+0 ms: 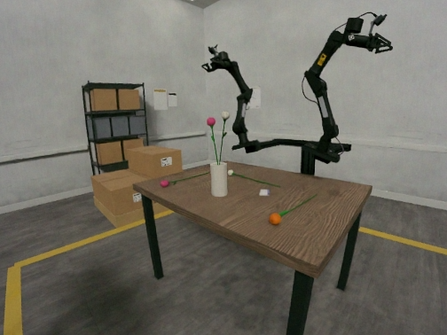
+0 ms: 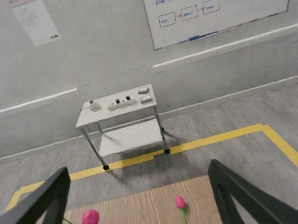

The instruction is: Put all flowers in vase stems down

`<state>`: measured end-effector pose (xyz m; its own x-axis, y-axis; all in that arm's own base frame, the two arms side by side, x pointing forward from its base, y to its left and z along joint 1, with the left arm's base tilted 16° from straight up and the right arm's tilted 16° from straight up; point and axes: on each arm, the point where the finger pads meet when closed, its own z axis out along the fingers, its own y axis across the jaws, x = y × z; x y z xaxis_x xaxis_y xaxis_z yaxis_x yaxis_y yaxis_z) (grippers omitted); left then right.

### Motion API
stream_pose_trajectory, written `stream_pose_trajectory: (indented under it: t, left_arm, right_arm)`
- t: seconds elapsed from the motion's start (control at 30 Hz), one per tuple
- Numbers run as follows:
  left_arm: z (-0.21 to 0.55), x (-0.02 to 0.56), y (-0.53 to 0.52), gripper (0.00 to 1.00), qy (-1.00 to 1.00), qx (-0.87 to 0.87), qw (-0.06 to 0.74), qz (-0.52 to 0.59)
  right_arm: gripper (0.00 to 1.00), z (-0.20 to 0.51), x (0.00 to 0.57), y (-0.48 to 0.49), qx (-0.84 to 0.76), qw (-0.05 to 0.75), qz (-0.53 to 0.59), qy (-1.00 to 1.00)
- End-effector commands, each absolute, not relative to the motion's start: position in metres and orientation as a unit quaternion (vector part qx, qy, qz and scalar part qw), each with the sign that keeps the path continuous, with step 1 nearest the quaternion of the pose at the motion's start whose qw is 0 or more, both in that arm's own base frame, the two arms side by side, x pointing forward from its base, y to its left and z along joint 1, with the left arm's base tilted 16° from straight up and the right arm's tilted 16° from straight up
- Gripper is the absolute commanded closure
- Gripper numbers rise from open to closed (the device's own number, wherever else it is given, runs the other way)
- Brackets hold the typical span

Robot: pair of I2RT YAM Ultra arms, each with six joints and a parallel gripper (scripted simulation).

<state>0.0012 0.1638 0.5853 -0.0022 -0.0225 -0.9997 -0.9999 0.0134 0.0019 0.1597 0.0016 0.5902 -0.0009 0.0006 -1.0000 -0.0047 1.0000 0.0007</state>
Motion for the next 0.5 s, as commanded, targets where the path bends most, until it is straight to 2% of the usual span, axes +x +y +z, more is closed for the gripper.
stream_pose_trajectory:
  t: [0.0, 0.47]
  left_arm:
    - [0.597, 0.000, 0.154, 0.00, 0.496, -0.495, 0.506, 0.503]
    - [0.581, -0.001, 0.193, 0.00, 0.507, -0.507, 0.494, 0.491]
  right_arm:
    - [0.00, 0.593, 0.150, -0.001, 0.005, 0.712, -0.004, 0.702]
    - [0.00, 0.584, 0.186, -0.001, 0.004, 0.703, -0.003, 0.712]
